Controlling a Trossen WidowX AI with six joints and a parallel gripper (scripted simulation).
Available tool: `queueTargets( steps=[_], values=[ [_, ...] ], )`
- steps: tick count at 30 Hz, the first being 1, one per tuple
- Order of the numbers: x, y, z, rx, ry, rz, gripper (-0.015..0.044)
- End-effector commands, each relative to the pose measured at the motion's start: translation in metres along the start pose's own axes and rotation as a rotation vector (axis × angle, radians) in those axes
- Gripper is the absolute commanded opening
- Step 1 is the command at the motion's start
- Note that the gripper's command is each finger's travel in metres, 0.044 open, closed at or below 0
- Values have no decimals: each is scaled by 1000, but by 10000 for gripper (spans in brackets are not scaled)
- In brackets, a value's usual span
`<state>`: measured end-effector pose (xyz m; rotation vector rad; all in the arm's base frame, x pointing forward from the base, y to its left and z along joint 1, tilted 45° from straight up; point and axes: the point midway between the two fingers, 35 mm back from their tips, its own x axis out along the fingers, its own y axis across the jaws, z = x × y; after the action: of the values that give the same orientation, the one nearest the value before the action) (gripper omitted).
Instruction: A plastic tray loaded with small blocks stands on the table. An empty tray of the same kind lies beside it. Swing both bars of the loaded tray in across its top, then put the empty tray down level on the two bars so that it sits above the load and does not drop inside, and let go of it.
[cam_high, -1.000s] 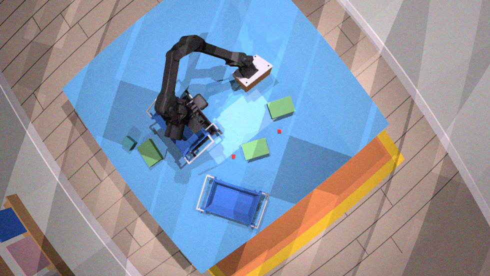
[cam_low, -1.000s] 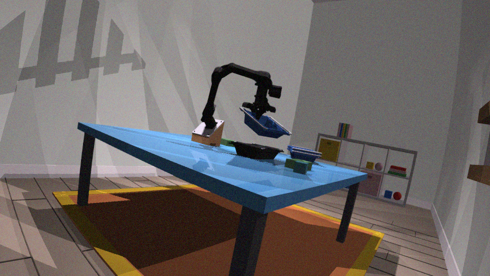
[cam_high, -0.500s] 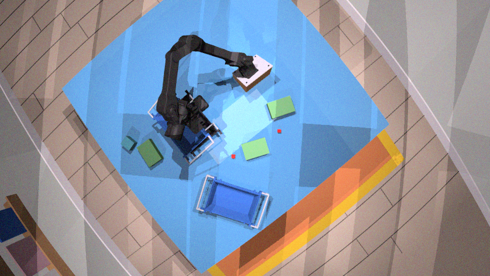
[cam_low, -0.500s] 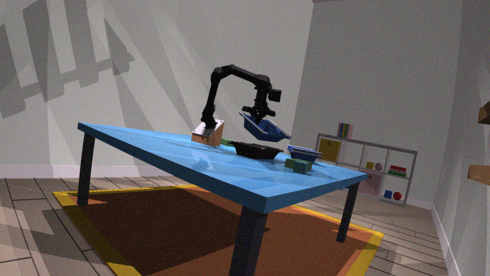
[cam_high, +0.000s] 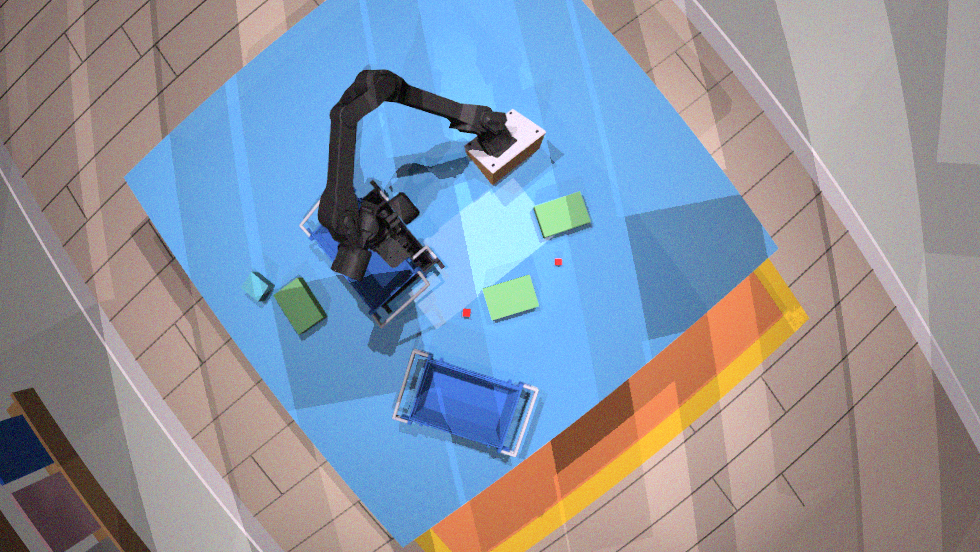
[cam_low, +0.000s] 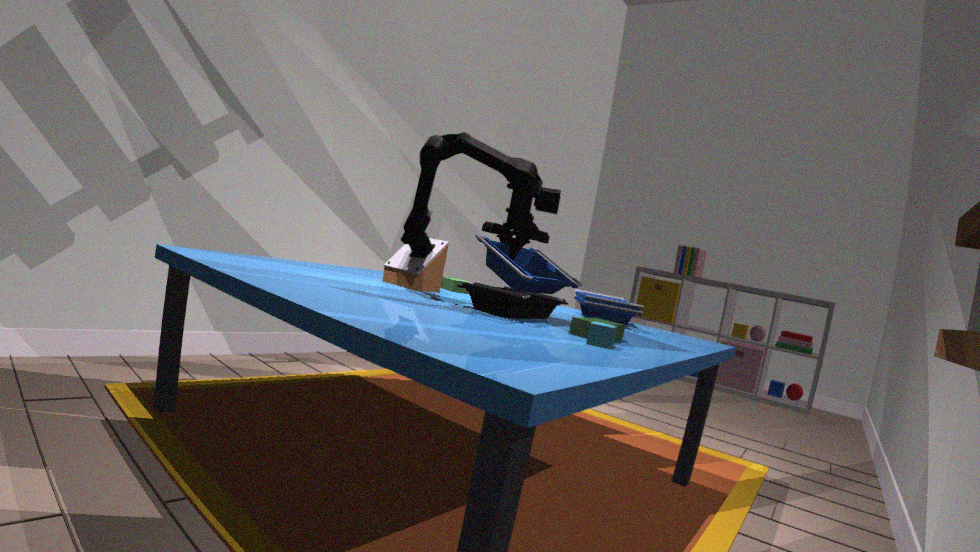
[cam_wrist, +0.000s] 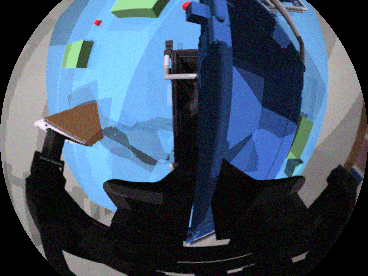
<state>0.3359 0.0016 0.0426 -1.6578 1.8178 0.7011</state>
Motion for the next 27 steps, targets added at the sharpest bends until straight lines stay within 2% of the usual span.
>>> queueTargets(
  steps=[1,27],
  values=[
    [5,-1,1,-7,5,-14,0],
    [14,10,0,-7,6,-13,0]
  ],
)
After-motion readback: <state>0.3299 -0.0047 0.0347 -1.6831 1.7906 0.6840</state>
